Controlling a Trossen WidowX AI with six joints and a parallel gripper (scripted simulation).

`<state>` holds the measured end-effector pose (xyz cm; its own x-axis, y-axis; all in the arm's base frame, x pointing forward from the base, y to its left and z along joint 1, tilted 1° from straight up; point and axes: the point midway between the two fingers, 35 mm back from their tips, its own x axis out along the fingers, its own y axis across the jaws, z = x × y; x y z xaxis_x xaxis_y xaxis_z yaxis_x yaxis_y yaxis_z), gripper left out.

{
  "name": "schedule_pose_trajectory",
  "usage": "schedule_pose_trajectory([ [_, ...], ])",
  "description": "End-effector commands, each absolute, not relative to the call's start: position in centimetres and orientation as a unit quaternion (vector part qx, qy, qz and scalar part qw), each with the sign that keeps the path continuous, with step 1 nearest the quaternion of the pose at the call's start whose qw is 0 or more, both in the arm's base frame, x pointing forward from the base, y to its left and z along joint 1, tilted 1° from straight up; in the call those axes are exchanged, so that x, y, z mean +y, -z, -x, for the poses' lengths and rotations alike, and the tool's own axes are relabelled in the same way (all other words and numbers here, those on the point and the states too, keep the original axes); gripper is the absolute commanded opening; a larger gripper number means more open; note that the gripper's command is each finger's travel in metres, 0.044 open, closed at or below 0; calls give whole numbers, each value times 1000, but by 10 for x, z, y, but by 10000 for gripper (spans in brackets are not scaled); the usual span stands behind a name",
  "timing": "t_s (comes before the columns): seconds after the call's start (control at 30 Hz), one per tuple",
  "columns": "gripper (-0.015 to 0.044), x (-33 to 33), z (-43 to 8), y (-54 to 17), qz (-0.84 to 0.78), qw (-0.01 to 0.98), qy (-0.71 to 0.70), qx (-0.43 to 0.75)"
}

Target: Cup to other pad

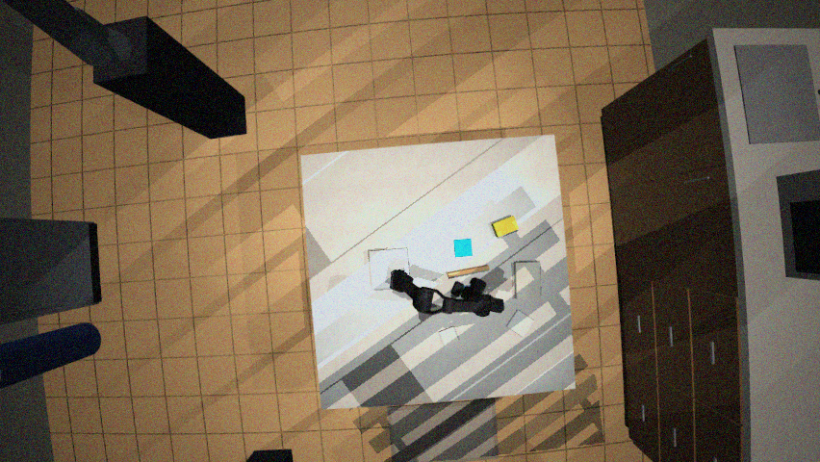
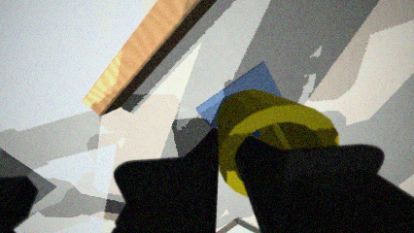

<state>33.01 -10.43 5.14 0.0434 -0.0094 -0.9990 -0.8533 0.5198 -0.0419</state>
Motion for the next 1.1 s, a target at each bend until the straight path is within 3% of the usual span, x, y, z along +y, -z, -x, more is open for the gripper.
schedule_pose_trajectory([
  [0.0, 0, -105, -332, -62, 358, 630, -335, 602],
  [0.4, 0, -105, -328, -103, 357, 629, -337, 602],
  [1.07, 0, -103, -327, -99, 357, 629, -335, 604],
])
